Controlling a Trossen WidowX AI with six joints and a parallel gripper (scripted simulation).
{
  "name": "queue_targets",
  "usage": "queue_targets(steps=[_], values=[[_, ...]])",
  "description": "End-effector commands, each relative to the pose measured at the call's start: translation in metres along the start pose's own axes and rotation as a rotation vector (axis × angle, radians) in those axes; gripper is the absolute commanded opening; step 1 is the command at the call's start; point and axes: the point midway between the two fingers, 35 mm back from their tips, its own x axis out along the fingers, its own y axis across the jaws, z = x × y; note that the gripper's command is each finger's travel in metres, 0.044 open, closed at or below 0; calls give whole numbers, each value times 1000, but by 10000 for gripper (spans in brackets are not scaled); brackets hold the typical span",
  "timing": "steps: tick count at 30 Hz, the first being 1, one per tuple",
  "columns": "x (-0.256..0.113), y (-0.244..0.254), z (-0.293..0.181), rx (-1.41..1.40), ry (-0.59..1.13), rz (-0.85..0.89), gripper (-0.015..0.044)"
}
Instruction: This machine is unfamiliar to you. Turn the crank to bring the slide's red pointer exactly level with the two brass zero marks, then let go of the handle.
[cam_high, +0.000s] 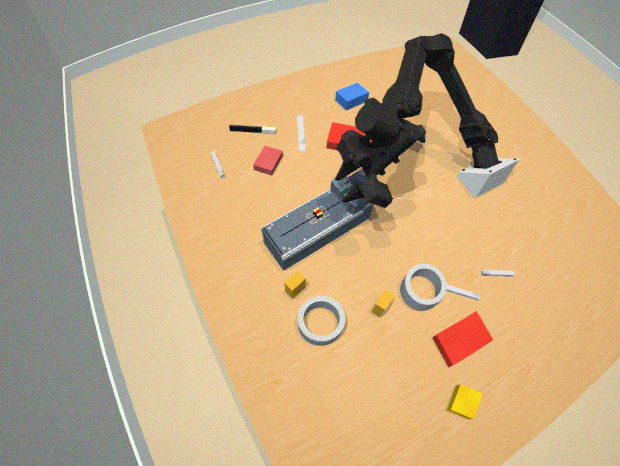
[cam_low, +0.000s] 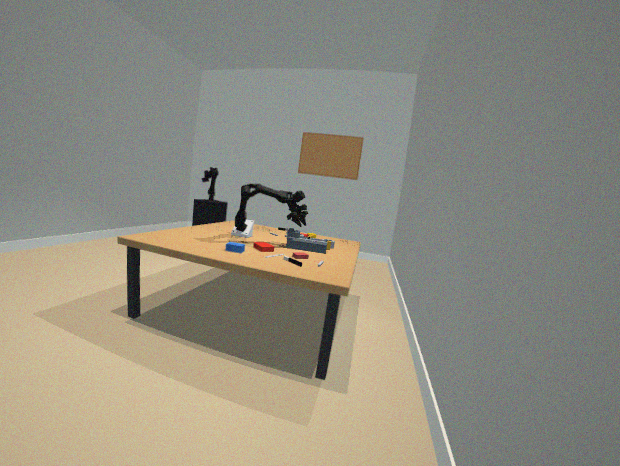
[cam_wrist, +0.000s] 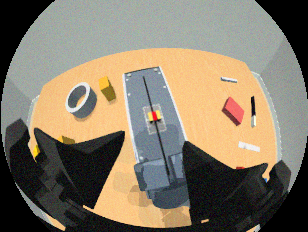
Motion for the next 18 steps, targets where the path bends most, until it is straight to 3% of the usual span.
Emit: queue_targets(steps=[1, 4, 18], values=[[0, 0, 0, 0, 0, -1, 394], [0, 0, 0, 0, 0, -1, 440], [0, 0, 0, 0, 0, -1, 72]])
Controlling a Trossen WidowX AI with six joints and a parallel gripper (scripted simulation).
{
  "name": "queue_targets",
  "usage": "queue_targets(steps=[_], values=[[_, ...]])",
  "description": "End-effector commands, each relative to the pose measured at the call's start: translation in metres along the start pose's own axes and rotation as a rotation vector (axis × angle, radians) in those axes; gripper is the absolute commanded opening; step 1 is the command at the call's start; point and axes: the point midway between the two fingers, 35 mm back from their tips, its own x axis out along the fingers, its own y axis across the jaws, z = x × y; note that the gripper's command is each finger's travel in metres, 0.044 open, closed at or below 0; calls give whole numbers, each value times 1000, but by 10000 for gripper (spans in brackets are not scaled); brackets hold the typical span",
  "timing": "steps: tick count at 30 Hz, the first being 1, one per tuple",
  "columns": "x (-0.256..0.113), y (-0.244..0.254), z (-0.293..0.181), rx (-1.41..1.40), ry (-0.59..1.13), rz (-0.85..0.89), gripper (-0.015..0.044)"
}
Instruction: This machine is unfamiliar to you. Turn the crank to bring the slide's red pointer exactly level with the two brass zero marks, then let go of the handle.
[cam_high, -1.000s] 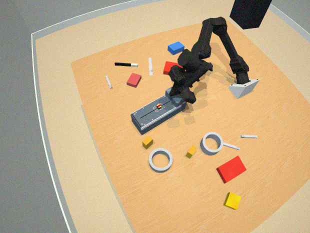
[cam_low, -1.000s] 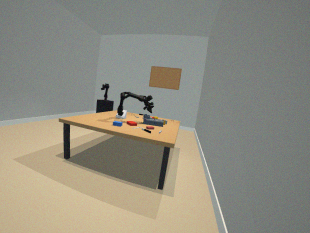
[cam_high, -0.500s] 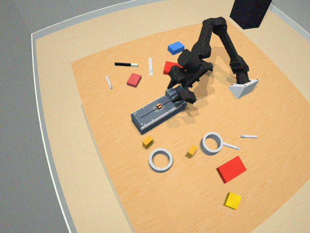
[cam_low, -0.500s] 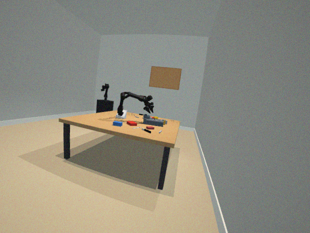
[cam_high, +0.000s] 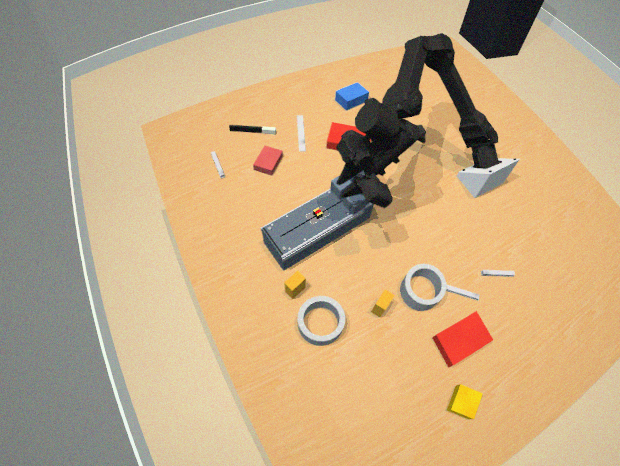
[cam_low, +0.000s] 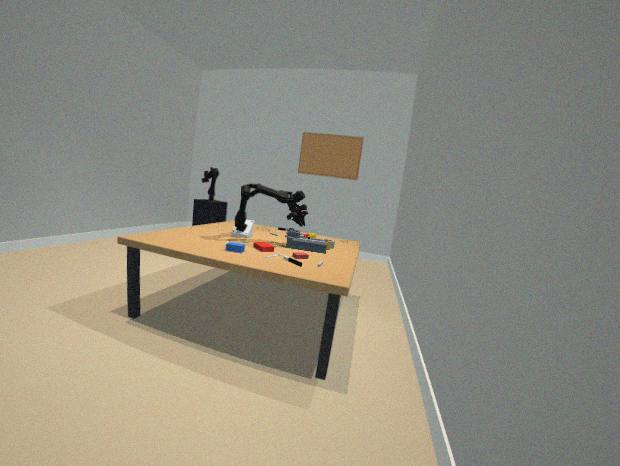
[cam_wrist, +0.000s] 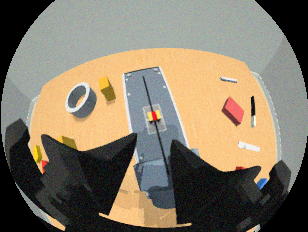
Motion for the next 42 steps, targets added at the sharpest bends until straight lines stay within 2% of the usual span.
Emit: queue_targets(steps=[1, 3, 23, 39, 41, 42], values=[[0, 0, 0, 0, 0, 0, 46], [0, 0, 0, 0, 0, 0, 0], [0, 0, 0, 0, 0, 1, 0], [0, 0, 0, 0, 0, 1, 420], [0, 0, 0, 0, 0, 1, 440], [0, 0, 0, 0, 0, 1, 414]])
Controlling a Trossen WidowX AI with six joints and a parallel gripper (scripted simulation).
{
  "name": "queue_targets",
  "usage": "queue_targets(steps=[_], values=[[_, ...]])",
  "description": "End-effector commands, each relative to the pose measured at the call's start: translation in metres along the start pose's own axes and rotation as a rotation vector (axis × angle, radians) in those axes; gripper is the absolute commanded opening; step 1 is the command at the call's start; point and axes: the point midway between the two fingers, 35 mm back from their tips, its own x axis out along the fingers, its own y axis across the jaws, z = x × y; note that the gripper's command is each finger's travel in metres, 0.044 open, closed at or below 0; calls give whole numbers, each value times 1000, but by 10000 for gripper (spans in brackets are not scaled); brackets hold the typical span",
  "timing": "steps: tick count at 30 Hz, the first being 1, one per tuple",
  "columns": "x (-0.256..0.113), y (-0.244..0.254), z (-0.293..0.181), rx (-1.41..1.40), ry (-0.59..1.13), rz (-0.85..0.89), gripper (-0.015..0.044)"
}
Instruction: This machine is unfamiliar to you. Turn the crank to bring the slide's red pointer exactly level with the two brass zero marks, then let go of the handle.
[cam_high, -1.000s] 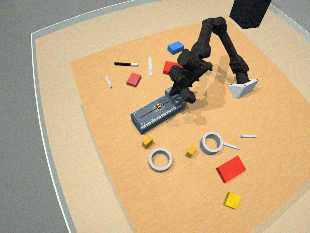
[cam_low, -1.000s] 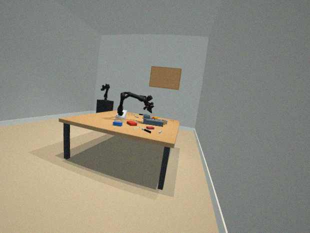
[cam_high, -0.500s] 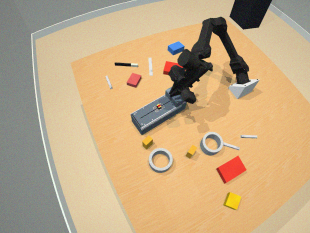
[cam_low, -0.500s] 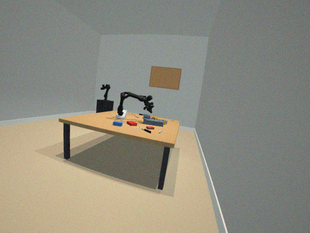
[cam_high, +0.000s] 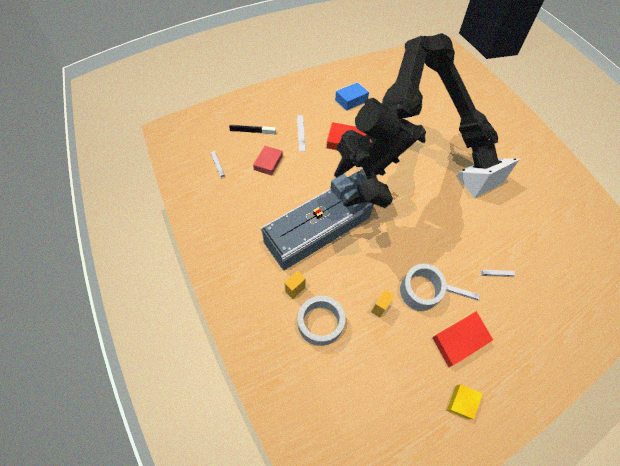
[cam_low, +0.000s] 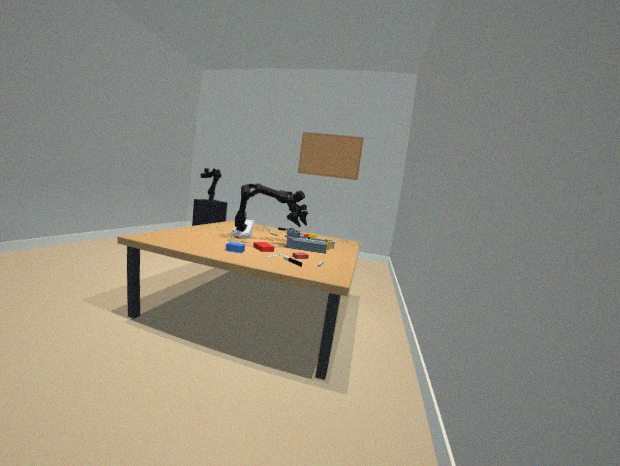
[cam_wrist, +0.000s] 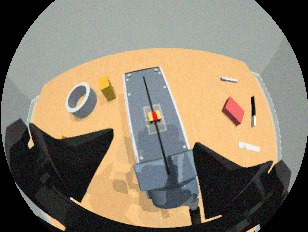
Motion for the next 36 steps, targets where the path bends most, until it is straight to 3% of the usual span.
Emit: queue_targets(steps=[1, 16, 36], values=[[0, 0, 0, 0, 0, -1, 387], [0, 0, 0, 0, 0, -1, 0], [0, 0, 0, 0, 0, 0, 0]])
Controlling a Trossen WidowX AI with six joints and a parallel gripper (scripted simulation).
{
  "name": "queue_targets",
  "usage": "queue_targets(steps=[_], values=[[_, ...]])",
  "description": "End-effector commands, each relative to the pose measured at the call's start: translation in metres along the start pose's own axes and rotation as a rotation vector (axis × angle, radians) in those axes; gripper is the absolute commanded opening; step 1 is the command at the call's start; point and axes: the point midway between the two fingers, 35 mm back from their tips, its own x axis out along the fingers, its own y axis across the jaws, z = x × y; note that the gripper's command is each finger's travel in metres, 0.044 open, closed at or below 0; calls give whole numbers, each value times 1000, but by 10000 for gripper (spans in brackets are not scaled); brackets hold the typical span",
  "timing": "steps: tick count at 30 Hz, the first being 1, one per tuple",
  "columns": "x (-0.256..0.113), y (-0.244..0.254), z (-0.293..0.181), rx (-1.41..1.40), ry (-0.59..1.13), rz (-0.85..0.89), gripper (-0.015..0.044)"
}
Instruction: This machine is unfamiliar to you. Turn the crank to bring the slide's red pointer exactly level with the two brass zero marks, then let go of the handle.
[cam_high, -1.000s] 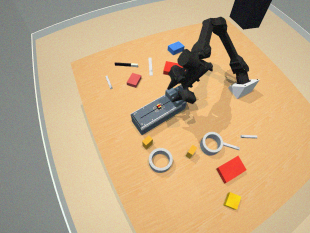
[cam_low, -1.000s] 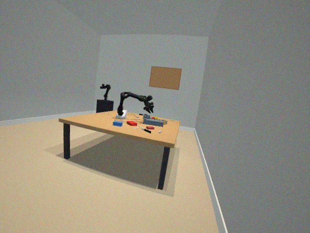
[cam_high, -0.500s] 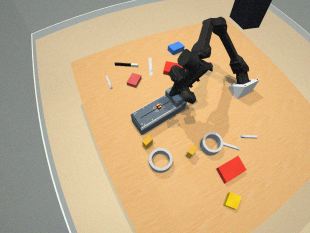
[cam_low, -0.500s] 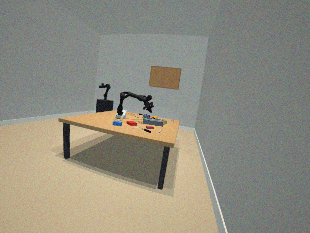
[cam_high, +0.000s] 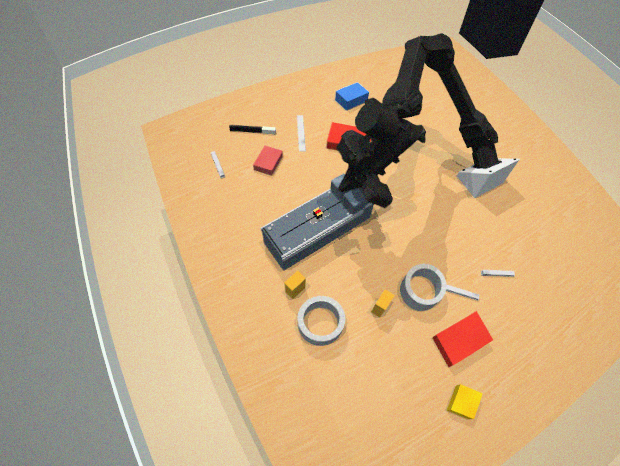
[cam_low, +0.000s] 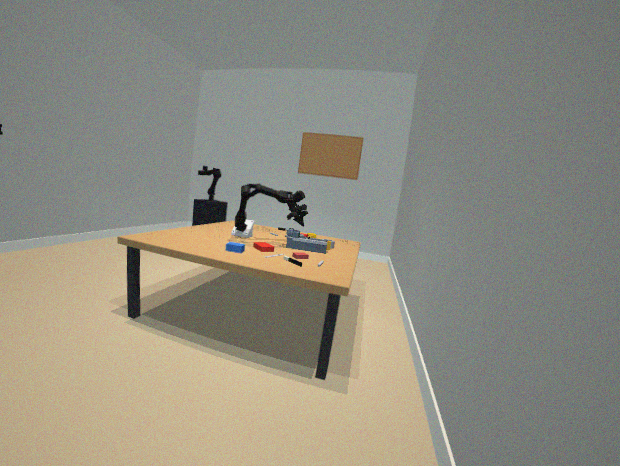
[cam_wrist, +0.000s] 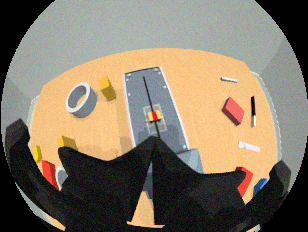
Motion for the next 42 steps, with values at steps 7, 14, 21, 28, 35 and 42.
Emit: queue_targets(steps=[7, 14, 21, 28, 35, 42], values=[[0, 0, 0, 0, 0, 0, 184], [0, 0, 0, 0, 0, 0, 368], [0, 0, 0, 0, 0, 0, 361], [0, 0, 0, 0, 0, 0, 177], [0, 0, 0, 0, 0, 0, 0], [0, 0, 0, 0, 0, 0, 0]])
